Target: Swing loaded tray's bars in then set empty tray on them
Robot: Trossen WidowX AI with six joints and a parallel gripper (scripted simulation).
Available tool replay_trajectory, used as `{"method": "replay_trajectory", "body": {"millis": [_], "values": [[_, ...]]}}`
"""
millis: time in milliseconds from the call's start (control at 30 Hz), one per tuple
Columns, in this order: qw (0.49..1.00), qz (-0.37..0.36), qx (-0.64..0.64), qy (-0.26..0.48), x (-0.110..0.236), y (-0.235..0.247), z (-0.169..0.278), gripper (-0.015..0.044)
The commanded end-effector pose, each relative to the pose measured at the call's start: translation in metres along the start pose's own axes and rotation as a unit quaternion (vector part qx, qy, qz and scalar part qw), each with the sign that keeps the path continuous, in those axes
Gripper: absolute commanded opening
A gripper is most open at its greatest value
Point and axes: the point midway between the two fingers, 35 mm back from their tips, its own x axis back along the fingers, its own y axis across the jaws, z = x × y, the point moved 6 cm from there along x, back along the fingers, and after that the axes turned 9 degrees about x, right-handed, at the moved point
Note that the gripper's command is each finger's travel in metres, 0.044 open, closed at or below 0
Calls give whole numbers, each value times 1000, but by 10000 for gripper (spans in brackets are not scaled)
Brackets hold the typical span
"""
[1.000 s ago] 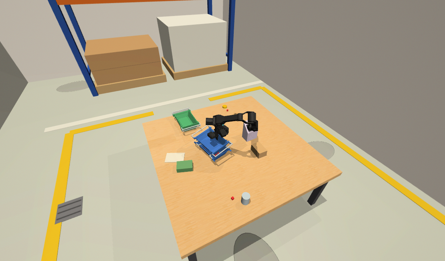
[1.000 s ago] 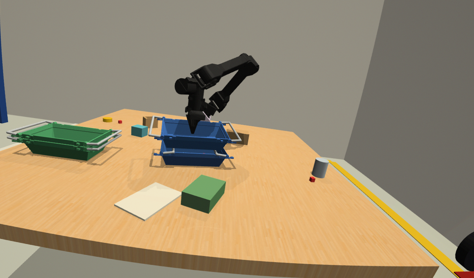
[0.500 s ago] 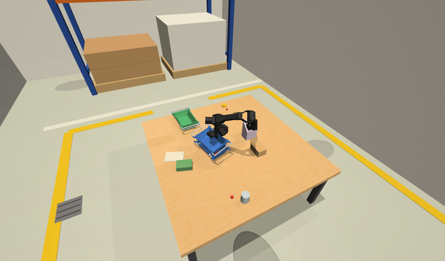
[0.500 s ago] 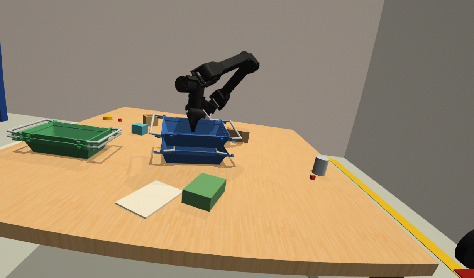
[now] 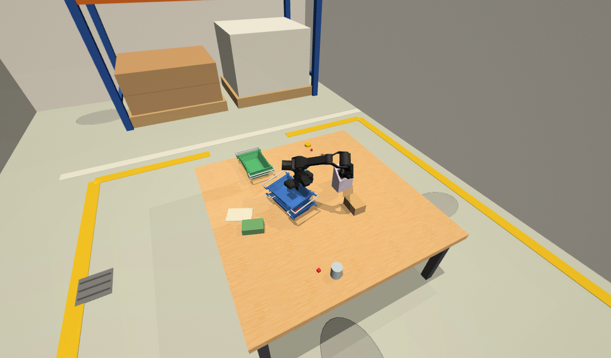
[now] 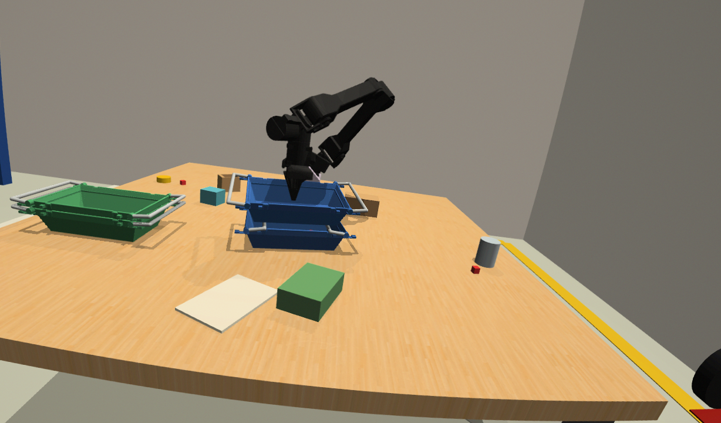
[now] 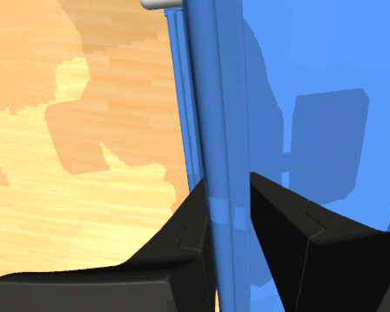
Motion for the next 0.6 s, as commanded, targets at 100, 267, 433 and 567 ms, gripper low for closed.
{"method": "replay_trajectory", "body": {"millis": [100,267,433,567], "values": [[1000,-17,-5,-3,-6,3,-3,0],[1000,-2,-1,0,-1,1,0,0],[1000,-12,-4,-3,-10,4,-2,0],[1000,-16,-5,-4,-14,6,-3,0]]}}
